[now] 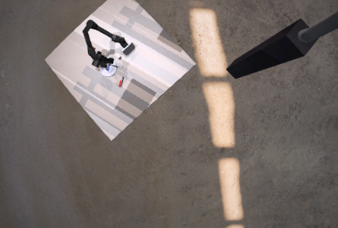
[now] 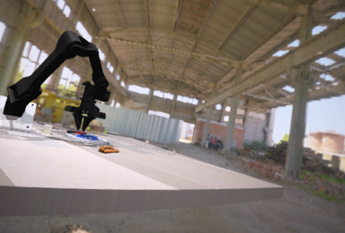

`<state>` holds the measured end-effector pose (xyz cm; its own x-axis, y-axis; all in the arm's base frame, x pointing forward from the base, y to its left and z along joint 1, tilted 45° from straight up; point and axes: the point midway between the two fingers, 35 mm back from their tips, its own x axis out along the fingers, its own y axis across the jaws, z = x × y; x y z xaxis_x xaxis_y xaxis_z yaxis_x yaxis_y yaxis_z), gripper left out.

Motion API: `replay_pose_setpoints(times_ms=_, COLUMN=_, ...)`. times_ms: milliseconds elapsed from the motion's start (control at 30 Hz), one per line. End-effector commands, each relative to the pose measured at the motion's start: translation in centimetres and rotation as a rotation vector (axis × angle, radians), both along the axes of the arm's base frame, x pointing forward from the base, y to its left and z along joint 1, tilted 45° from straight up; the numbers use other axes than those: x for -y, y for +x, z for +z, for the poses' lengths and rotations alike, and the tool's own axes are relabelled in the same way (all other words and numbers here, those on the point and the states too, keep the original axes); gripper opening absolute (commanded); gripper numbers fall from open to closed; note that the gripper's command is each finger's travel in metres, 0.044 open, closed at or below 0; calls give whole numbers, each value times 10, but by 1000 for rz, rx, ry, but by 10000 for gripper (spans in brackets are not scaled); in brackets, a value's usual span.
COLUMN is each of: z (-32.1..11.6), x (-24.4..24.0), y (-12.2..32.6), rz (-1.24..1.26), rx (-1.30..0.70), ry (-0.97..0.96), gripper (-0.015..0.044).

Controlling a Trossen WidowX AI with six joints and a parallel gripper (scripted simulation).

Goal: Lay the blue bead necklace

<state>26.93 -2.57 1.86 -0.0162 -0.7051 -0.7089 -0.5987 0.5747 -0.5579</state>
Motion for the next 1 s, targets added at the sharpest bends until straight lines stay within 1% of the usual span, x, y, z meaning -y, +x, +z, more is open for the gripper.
replay_pose_setpoints(times_ms=0, z=-5, x=5, y=0, rz=5, rx=-5, ry=-4, gripper=120)
replay_pose_setpoints(times_ms=467, z=-18, x=18, y=-1, rz=2, rx=-7, ry=-6, gripper=120)
replay_pose_setpoints(times_ms=600, z=-16, x=16, y=-1, rz=-4, rx=-3, ry=-2, gripper=15)
replay_pose_setpoints(times_ms=633, z=-16, x=16, y=-1, rz=-4, rx=-3, ry=-2, gripper=0)
replay_pose_setpoints(times_ms=967, z=-16, x=16, y=-1, rz=-4, rx=-3, ry=-2, gripper=0)
